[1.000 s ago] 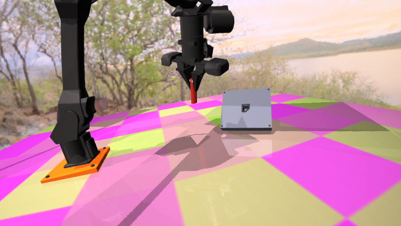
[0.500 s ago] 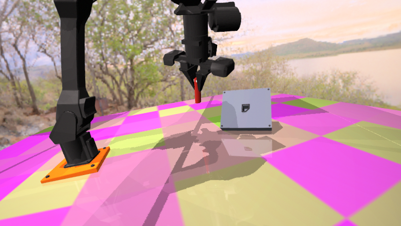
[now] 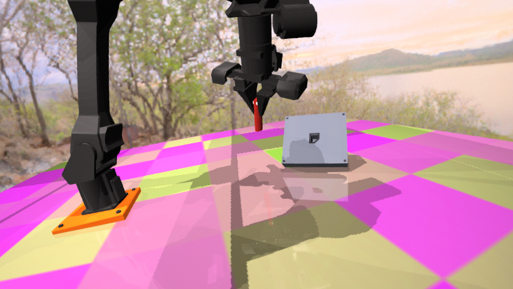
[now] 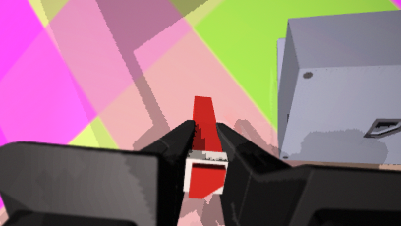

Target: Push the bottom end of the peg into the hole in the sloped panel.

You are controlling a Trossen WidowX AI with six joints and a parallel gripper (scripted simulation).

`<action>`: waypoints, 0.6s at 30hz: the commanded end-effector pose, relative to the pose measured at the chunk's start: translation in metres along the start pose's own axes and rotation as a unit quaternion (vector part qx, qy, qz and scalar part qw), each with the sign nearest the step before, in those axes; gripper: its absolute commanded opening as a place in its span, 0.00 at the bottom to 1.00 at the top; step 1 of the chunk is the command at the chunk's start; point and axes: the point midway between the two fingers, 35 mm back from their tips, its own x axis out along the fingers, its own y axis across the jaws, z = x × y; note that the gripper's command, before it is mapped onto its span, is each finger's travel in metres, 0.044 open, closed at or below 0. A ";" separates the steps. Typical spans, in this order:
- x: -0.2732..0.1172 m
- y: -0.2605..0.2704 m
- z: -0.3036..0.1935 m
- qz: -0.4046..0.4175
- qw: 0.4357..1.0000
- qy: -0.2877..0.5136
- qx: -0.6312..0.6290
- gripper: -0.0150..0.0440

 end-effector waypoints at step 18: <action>-0.013 -0.023 -0.010 0.002 0.998 -0.049 -0.025 0.25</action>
